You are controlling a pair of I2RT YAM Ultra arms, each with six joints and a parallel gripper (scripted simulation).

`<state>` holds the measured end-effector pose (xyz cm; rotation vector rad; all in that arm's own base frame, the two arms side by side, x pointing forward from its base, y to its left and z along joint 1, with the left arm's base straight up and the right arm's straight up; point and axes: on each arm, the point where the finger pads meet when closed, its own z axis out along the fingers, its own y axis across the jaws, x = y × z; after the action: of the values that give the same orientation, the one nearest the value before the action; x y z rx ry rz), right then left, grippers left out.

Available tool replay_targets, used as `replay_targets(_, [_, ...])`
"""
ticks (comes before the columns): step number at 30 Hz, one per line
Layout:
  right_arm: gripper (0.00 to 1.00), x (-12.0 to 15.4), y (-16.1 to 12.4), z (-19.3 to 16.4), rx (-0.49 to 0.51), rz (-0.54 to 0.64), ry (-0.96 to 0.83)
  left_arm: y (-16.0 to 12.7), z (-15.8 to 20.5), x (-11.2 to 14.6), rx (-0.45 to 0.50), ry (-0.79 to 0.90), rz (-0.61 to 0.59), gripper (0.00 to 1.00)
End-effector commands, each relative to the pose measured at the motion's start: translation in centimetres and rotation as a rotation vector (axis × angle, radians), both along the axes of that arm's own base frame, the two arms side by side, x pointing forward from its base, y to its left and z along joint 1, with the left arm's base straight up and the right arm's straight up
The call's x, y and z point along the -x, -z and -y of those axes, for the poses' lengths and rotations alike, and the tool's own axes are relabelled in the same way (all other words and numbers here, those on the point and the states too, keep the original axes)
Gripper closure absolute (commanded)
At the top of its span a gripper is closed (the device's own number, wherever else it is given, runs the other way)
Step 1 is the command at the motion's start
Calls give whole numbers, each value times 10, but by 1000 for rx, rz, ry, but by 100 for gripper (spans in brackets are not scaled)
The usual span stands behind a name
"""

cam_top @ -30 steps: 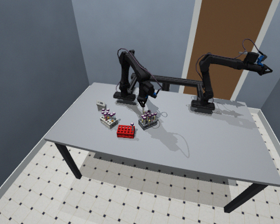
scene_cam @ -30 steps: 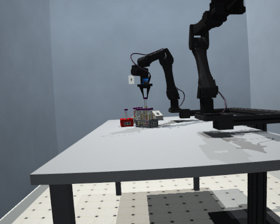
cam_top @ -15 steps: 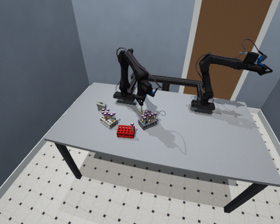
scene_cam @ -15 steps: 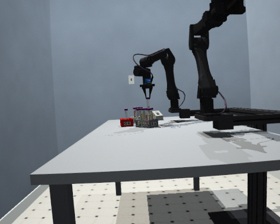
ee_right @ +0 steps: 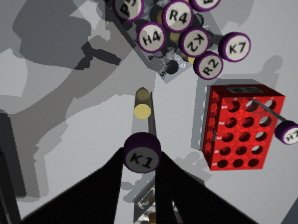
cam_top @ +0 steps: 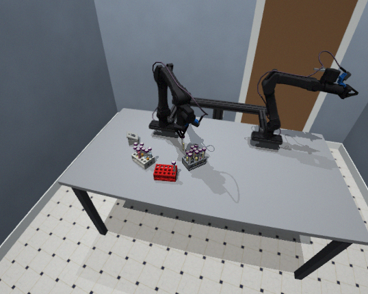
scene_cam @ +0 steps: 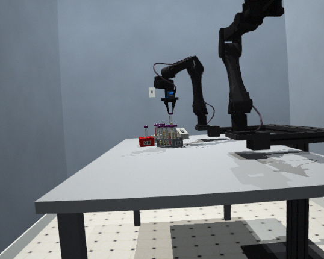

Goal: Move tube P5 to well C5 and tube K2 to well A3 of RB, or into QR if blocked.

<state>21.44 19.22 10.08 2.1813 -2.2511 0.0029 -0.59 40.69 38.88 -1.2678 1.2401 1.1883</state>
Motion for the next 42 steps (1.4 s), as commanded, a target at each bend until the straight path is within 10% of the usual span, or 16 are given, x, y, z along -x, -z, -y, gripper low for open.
replay_targets(1, [100,-6,-3,3,-15,9,-18,-27,9,1,-59,1,-7,100])
replay_targets(34, [100,-74,-3,73,-12,-1,-18,-27,9,1,-59,1,-7,100])
replay_targets(42, [100,-72,-13,67,-29,31,243,-27,9,1,-59,1,-7,100])
